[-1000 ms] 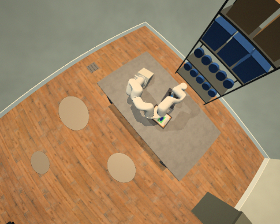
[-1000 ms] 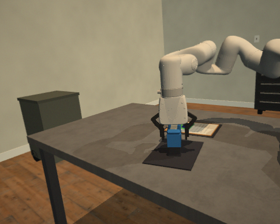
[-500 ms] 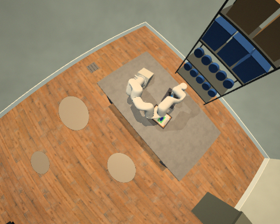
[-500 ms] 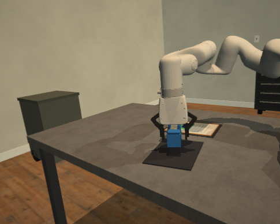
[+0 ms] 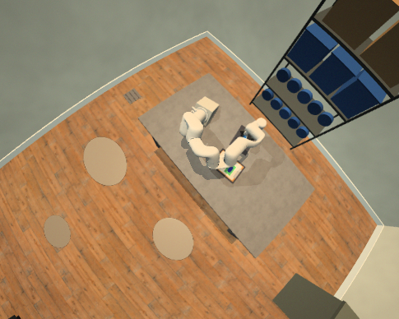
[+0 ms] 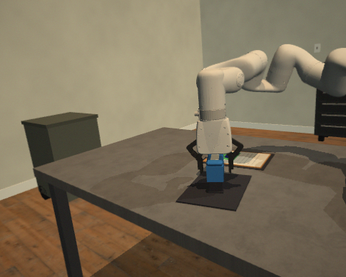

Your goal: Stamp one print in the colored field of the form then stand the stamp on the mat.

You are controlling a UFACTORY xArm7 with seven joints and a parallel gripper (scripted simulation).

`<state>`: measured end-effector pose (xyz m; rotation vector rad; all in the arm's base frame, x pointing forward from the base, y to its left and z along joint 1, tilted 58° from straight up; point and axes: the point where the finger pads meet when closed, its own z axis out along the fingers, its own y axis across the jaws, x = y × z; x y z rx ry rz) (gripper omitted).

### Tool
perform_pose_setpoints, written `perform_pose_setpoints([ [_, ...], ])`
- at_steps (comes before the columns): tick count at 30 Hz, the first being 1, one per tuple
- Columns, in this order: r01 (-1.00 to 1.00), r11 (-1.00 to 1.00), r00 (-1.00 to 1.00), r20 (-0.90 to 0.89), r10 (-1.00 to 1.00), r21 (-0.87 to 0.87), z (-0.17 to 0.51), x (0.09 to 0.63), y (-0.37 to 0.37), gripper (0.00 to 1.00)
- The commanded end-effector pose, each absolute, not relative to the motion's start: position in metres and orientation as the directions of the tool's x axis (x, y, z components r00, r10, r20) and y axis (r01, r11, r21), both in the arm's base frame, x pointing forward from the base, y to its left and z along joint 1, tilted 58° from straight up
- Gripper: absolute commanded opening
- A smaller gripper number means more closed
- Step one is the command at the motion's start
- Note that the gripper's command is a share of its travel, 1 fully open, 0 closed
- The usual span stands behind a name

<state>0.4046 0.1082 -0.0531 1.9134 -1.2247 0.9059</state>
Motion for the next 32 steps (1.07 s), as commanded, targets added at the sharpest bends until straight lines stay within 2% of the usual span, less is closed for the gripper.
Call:
perform_pose_setpoints([
  [1, -0.929, -0.328, 0.315, 0.832, -0.457, 0.171, -0.053, 0.405, 0.111, 0.91],
  [5, -0.929, -0.328, 0.315, 0.832, -0.457, 0.171, -0.046, 0.402, 0.121, 0.91],
  [12, -0.929, -0.328, 0.315, 0.832, -0.457, 0.171, -0.005, 0.387, 0.185, 0.91],
  [32, -0.929, -0.328, 0.315, 0.832, -0.457, 0.171, -0.005, 0.387, 0.185, 0.91],
])
